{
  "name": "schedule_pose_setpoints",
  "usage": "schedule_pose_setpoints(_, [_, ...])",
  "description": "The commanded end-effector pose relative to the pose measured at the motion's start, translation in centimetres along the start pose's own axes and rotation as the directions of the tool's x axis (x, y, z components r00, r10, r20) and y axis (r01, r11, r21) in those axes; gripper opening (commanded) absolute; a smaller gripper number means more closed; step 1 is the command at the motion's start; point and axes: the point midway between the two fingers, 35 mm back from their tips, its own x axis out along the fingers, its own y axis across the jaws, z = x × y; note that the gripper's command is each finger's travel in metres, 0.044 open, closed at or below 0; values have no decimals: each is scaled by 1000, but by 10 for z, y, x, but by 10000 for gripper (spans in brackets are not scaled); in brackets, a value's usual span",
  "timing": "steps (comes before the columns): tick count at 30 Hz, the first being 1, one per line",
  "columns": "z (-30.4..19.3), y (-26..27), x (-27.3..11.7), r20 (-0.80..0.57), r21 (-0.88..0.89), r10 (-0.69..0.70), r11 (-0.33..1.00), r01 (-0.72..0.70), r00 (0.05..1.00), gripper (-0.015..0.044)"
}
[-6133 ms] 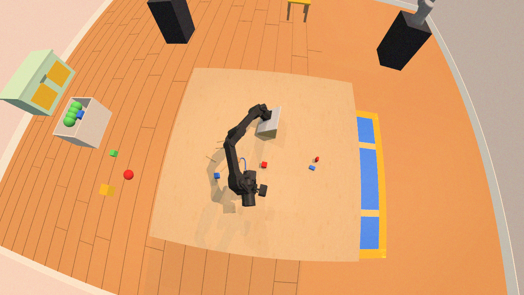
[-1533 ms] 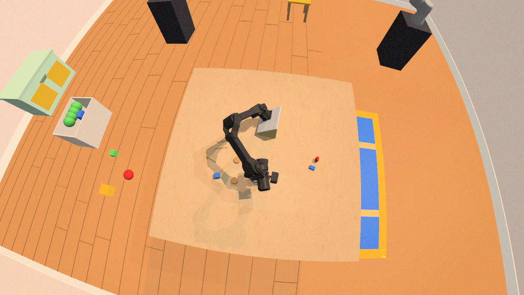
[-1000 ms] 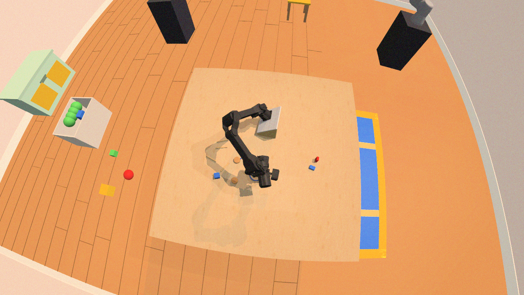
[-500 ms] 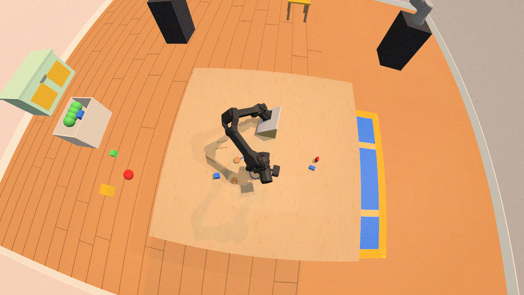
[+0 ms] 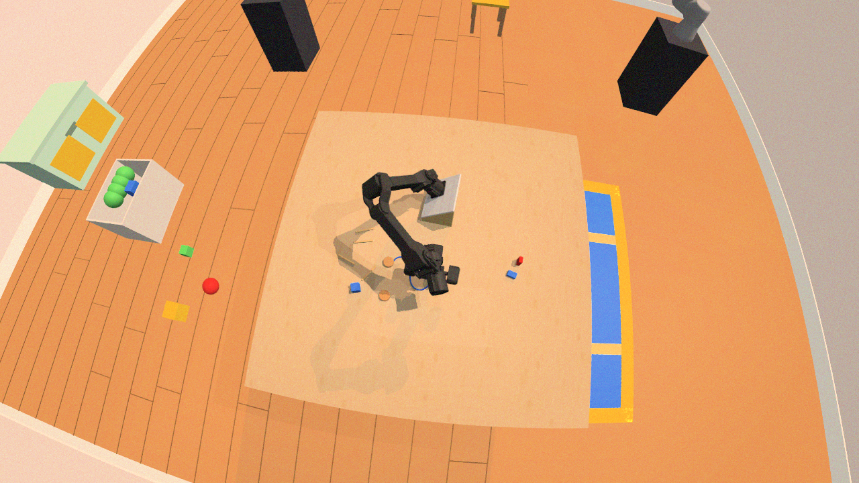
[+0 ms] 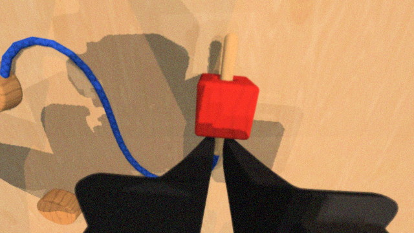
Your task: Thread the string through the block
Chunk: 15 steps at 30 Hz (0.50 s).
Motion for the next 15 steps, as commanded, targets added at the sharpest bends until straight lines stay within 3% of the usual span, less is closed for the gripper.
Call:
schedule_pose_setpoints(1, [0, 0, 0, 0, 0, 0, 1000, 0, 1000, 79])
schedule_pose_setpoints(3, [0, 0, 0, 0, 0, 0, 1000, 0, 1000, 122])
schedule_pose_setpoints(6, [-2, -1, -10, 0, 0, -1, 1000, 1, 1000, 122])
schedule_pose_setpoints(11, [-2, -1, -78, 0, -1, -3, 1000, 3, 1000, 122])
schedule_pose_setpoints(15, [-4, -3, -77, -20, -7, -7, 1000, 7, 1000, 122])
